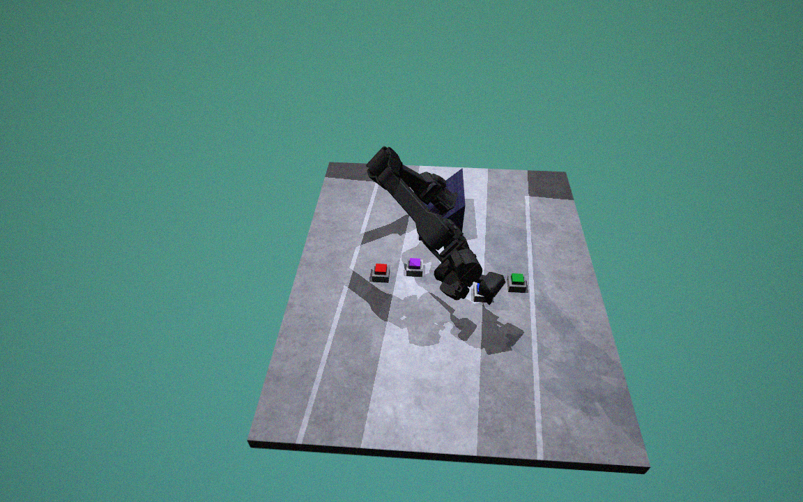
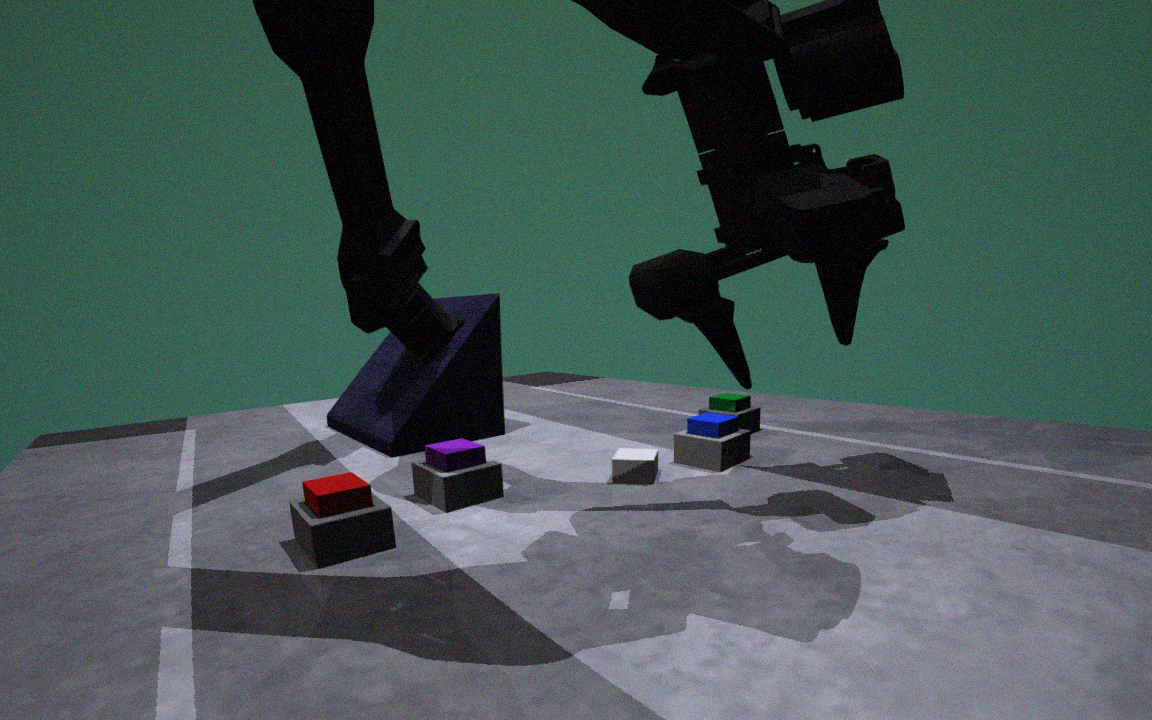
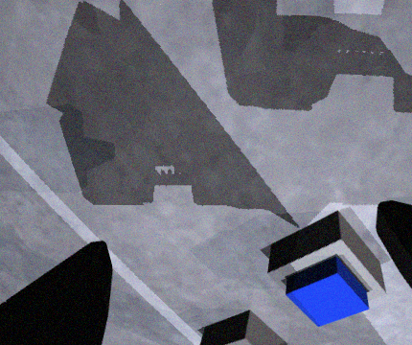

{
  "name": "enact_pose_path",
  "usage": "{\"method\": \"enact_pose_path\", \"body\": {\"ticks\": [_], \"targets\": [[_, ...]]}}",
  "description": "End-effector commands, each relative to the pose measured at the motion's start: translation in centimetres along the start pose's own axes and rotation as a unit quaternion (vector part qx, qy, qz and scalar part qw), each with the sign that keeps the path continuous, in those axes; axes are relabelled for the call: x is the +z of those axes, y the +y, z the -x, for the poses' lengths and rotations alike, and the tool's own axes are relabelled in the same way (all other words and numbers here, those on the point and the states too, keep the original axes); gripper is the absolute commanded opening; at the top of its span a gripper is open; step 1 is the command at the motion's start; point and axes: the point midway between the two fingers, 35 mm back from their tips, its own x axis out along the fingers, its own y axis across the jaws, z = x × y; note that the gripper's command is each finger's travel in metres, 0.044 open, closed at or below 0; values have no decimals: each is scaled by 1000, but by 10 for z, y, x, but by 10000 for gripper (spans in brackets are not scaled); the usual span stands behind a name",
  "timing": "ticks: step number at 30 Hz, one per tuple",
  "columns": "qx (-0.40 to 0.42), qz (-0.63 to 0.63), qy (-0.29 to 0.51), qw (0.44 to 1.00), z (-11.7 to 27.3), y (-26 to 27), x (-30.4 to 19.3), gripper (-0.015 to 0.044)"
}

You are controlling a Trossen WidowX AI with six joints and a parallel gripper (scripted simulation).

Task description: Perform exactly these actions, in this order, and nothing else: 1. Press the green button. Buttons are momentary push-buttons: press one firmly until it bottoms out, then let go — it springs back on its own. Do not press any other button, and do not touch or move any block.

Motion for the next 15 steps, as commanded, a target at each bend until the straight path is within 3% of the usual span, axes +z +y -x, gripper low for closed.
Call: {"method": "enact_pose_path", "body": {"ticks": [1,9,14,15], "targets": [[-52,83,12,995,-4,24,-59,400],[-161,276,-15,948,-7,44,-176,400],[-178,305,-24,935,-7,44,-194,400],[-178,305,-24,935,-8,43,-194,374]]}}
